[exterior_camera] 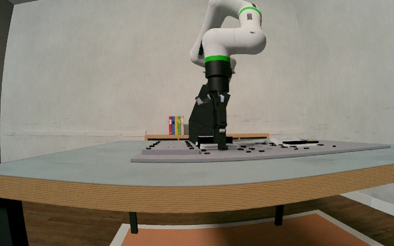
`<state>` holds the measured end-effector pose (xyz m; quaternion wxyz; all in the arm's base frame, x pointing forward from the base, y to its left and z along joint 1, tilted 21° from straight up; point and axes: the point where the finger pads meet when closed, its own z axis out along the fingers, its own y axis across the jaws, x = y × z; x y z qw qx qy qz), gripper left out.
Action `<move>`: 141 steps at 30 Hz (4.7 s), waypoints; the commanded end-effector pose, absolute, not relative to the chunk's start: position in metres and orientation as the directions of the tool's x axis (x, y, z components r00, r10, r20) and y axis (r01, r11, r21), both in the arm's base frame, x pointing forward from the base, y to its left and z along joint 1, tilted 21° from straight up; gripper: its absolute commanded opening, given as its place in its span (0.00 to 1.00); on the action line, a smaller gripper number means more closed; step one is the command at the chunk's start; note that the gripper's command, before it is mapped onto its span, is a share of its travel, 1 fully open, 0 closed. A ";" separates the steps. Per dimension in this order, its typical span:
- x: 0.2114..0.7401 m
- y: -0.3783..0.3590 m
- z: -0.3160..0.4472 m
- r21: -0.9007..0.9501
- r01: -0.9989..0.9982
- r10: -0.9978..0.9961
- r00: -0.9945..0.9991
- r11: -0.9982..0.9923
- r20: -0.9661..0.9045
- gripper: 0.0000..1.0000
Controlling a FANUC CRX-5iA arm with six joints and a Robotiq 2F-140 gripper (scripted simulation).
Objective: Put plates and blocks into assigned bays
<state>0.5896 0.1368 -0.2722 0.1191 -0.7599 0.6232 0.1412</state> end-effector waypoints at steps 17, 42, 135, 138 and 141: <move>0.591 0.137 -0.272 -0.007 -0.981 -0.914 0.184 -0.194 -0.363 0.10; 0.591 0.137 -0.273 -0.007 -0.981 -0.914 0.184 -0.194 -0.363 0.70; 0.568 0.150 -0.195 -0.147 -0.832 -0.766 0.551 -0.535 -0.331 1.00; 0.561 0.159 -0.192 -0.180 -0.773 -0.709 0.631 -0.609 -0.315 1.00; 0.555 0.169 -0.188 -0.210 -0.706 -0.644 0.705 -0.676 -0.295 1.00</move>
